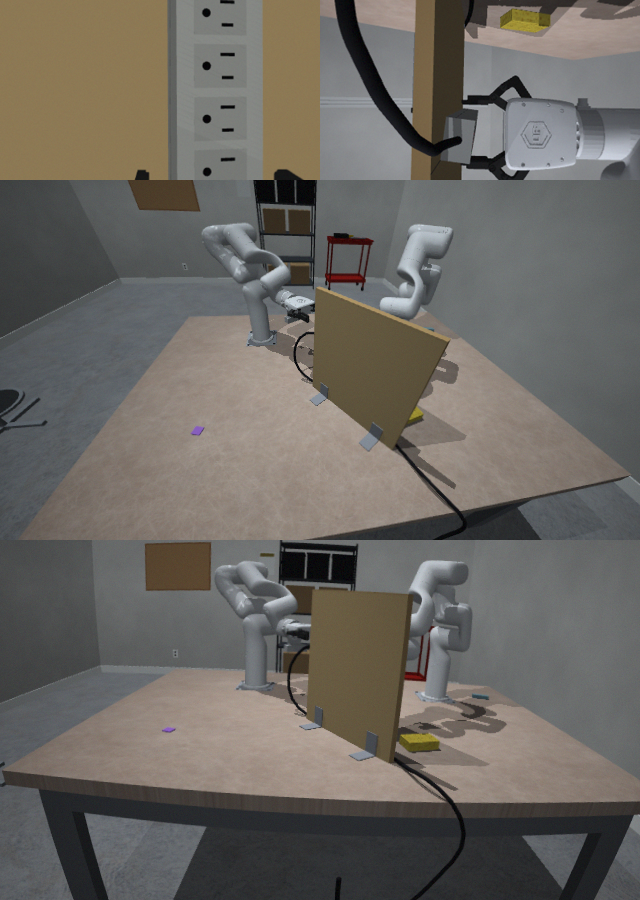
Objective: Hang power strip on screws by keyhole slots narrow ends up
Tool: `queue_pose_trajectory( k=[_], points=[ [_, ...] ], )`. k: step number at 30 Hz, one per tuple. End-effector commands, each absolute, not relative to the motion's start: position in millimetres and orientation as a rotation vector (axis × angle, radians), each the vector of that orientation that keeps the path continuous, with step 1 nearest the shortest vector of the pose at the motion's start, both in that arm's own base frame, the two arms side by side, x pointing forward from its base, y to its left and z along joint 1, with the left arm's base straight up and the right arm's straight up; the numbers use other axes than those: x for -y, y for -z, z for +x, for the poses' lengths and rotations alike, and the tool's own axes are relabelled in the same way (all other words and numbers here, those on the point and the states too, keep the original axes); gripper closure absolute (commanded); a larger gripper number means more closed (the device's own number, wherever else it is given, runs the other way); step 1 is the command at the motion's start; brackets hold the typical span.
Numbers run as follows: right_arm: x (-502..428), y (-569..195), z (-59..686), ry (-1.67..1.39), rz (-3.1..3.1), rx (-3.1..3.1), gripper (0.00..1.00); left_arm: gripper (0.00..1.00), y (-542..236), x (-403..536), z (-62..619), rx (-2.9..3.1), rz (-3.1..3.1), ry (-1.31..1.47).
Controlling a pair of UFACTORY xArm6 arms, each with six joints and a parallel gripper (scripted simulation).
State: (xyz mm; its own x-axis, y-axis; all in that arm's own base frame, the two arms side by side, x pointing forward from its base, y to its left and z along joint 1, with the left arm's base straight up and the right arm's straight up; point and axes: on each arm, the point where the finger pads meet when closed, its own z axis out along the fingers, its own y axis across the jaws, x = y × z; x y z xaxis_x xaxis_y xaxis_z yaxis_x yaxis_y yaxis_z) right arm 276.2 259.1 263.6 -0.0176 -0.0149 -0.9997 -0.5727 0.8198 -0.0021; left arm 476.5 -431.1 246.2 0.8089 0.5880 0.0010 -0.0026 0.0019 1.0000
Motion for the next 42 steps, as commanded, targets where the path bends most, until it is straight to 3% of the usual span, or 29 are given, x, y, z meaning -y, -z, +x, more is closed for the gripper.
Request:
queue_pose_trajectory(
  k=[1, 22, 42],
  points=[
    [-259.6, -265.4, 276.7, -0.473, -0.484, -1.536, 0.00, 0.07, -247.9, 429.5, 475.2, -0.488, 1.509, -0.494],
    [-259.6, -265.4, 276.7, -0.473, -0.484, -1.536, 0.00, 0.07, -249.2, 367.1, 430.3, -0.487, 1.505, -0.497],
    [-268.5, -293.5, 289.7, -0.429, -0.601, -1.408, 0.00, 0.07, -261.4, 373.3, 429.2, -0.399, 1.523, -0.438]
  ],
)
